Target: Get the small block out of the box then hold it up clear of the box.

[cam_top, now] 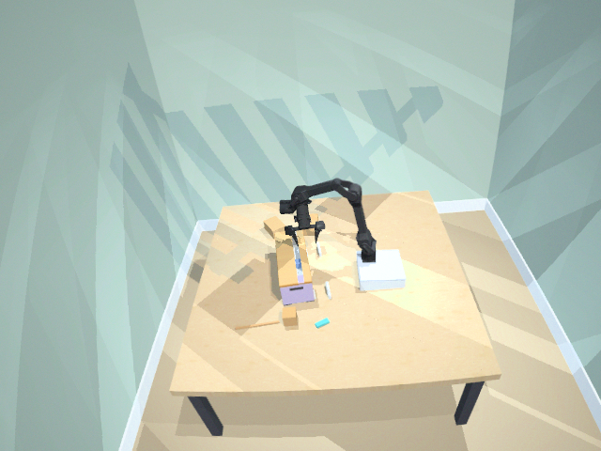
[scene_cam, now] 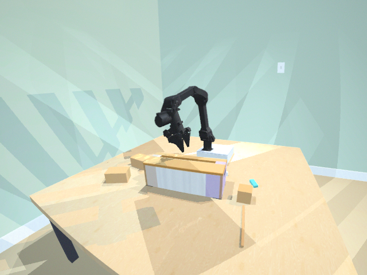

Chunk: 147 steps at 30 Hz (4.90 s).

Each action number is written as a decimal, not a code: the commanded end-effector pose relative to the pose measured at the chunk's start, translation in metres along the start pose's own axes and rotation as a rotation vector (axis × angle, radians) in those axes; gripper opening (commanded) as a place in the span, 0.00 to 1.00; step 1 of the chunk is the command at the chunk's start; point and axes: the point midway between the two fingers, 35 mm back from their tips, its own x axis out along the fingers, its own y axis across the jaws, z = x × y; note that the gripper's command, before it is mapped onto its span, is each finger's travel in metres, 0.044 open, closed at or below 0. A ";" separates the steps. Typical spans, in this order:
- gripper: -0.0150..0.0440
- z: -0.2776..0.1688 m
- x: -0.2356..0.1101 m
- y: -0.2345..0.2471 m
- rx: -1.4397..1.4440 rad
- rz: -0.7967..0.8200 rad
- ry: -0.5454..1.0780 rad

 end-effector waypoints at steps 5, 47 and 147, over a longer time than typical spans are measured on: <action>0.93 0.001 0.005 -0.001 0.021 -0.006 0.010; 0.93 0.019 0.071 0.005 0.021 -0.006 0.010; 0.93 -0.054 0.096 0.005 0.017 -0.007 0.014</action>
